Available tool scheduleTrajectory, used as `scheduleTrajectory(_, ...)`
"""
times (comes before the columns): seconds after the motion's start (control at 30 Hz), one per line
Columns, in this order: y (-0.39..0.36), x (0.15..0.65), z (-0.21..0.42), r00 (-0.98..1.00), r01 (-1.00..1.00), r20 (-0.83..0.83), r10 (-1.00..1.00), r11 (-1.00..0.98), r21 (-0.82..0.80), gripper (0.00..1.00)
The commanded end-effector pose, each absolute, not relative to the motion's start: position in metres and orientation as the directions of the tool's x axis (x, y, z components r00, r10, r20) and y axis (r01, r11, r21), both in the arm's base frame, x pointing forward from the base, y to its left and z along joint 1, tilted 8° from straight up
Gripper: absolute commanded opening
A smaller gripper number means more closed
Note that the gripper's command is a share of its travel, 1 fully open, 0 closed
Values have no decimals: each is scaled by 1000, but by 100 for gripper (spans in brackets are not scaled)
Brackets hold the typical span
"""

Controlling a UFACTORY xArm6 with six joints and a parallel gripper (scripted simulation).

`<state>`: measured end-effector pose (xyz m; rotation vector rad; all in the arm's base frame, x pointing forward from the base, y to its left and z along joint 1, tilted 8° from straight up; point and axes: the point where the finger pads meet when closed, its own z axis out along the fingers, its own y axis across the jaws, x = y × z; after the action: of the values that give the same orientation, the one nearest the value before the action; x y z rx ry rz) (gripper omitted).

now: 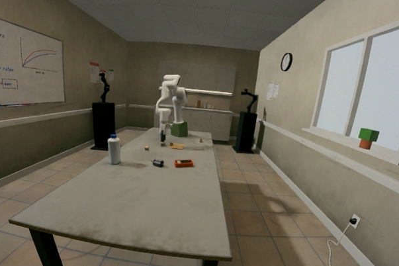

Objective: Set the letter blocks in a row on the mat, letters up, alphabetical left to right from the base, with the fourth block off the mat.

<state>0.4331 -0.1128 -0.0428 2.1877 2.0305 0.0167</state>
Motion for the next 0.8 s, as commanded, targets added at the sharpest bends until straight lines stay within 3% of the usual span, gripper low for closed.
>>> scheduleTrajectory(0.0, -110, 431, -10, 79, 990, -90, 993, -67, 120, 48)
scheduleTrajectory(0.33, -109, 429, 3, 79, 990, -90, 993, -67, 120, 48)
scheduleTrajectory(0.37, -109, 429, 3, 79, 990, -90, 993, -67, 120, 100)
scheduleTrajectory(0.77, -109, 429, 3, 79, 990, -90, 993, -67, 120, 100)
